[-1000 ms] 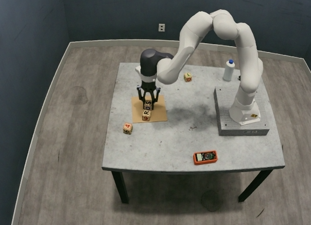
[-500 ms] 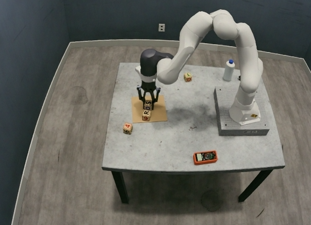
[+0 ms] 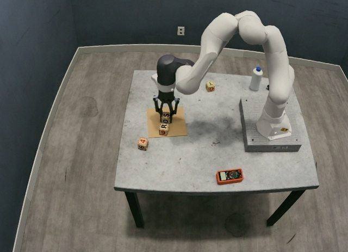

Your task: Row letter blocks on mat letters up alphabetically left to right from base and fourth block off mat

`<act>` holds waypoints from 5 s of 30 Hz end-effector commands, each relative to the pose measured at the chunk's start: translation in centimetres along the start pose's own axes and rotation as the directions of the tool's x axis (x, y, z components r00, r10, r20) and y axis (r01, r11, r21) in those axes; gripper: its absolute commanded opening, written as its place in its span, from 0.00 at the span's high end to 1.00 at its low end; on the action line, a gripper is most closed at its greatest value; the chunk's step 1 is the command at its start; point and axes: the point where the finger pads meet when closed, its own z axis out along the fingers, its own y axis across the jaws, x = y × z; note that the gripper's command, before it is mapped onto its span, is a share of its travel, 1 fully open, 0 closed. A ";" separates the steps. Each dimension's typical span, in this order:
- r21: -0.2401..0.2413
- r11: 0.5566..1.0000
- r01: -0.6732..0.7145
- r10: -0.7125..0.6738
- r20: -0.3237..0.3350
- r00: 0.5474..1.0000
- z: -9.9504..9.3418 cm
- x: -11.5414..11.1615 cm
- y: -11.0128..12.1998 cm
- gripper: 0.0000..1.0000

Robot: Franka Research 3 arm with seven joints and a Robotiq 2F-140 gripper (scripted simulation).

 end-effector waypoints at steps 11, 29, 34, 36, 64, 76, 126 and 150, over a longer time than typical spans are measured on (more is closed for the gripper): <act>0.000 1.000 -0.004 0.004 0.001 1.000 0.1 -0.1 0.1 0.67; 0.000 1.000 -0.004 0.004 0.001 1.000 0.1 -0.1 0.1 0.67; 0.000 1.000 -0.004 0.004 0.001 1.000 0.1 -0.1 0.1 0.67; 0.000 1.000 -0.004 0.004 0.001 1.000 0.1 -0.1 0.1 0.67; 0.000 1.000 -0.004 0.004 0.001 1.000 0.4 -0.1 0.1 0.67; 0.000 1.000 -0.004 0.004 0.001 1.000 0.4 -0.1 0.1 0.67; 0.000 1.000 -0.004 0.004 0.001 1.000 0.1 -0.1 0.1 0.56; 0.000 1.000 -0.004 0.004 0.001 1.000 -8.3 -0.1 0.1 0.56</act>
